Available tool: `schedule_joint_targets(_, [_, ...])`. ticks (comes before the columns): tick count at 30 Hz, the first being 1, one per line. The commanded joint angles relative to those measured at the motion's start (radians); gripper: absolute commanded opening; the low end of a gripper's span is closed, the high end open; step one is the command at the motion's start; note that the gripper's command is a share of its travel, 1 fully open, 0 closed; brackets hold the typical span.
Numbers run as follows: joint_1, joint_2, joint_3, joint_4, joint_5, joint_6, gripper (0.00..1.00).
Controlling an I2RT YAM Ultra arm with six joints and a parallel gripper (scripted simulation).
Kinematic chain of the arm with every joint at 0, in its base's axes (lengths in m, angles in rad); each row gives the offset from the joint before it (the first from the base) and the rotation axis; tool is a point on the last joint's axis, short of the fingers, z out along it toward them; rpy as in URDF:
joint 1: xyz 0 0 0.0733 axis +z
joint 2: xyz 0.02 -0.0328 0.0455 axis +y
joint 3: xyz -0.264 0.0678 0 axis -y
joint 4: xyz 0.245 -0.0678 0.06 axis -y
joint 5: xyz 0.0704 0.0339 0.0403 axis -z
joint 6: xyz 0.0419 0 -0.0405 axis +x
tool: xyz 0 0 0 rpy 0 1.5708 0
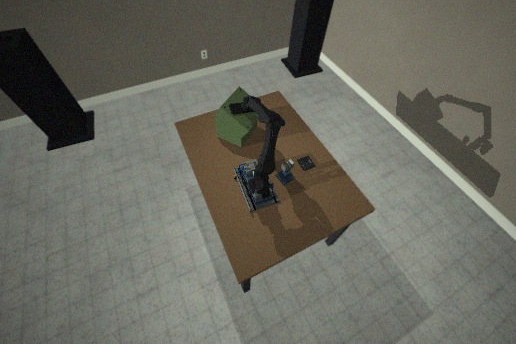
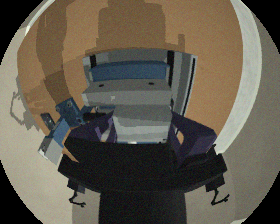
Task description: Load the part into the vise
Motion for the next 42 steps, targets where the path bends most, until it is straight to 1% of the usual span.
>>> schedule_joint_targets(1, [-0.014, -0.019, 0.045, 0.024, 0.001, 0.003, 0.0])
schedule_joint_targets(2, [-0.014, -0.019, 0.045, 0.024, 0.001, 0.003, 0.0])
schedule_joint_targets(3, [-0.014, -0.019, 0.045, 0.024, 0.001, 0.003, 0.74])
schedule_joint_targets(42, [-0.015, -0.025, 0.045, 0.018, 0.001, 0.002, 0.74])
